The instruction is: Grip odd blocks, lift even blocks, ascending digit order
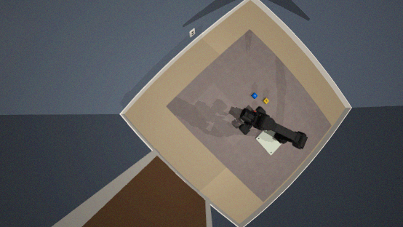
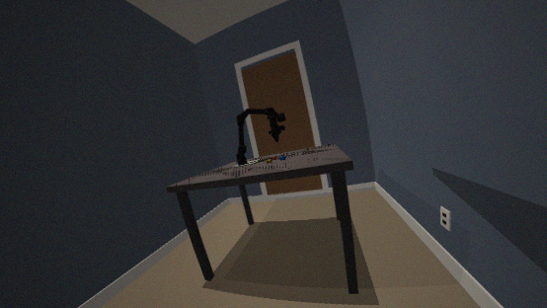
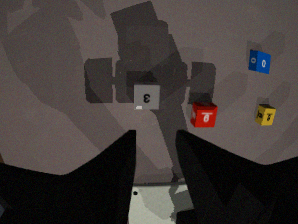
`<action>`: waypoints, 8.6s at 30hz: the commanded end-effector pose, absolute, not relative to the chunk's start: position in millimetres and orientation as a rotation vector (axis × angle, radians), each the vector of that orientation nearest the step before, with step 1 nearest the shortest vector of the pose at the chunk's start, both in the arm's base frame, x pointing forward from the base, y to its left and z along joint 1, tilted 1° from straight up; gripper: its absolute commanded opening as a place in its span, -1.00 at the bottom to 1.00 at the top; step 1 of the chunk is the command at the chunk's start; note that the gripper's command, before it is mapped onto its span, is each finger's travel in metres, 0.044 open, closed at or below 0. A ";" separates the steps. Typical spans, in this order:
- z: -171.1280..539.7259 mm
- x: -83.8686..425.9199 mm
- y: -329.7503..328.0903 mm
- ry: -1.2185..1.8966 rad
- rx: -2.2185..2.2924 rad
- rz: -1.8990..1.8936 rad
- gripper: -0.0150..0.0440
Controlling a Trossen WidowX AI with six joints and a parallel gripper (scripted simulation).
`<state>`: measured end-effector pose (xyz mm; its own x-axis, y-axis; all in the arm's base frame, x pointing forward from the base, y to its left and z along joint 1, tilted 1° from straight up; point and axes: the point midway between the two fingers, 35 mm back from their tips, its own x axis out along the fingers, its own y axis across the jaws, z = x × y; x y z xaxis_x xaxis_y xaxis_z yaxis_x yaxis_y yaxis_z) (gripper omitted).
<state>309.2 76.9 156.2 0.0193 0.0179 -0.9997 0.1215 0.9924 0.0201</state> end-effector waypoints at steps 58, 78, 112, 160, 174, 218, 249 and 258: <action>37.4 251.4 -143.3 1.556 0.093 -0.100 0.86; 37.2 251.4 -143.3 1.556 0.093 -0.100 -0.08; 52.2 251.3 -143.2 1.556 0.093 -0.100 -0.08; 73.5 251.1 -143.2 1.556 0.093 -0.100 0.86; 154.5 250.2 -142.8 1.556 0.093 -0.100 -0.08; 58.8 278.8 -0.8 1.554 0.104 -0.089 0.86; 37.6 278.4 -0.6 1.554 0.104 -0.089 -0.08; 37.6 278.4 -0.6 1.554 0.104 -0.089 -0.08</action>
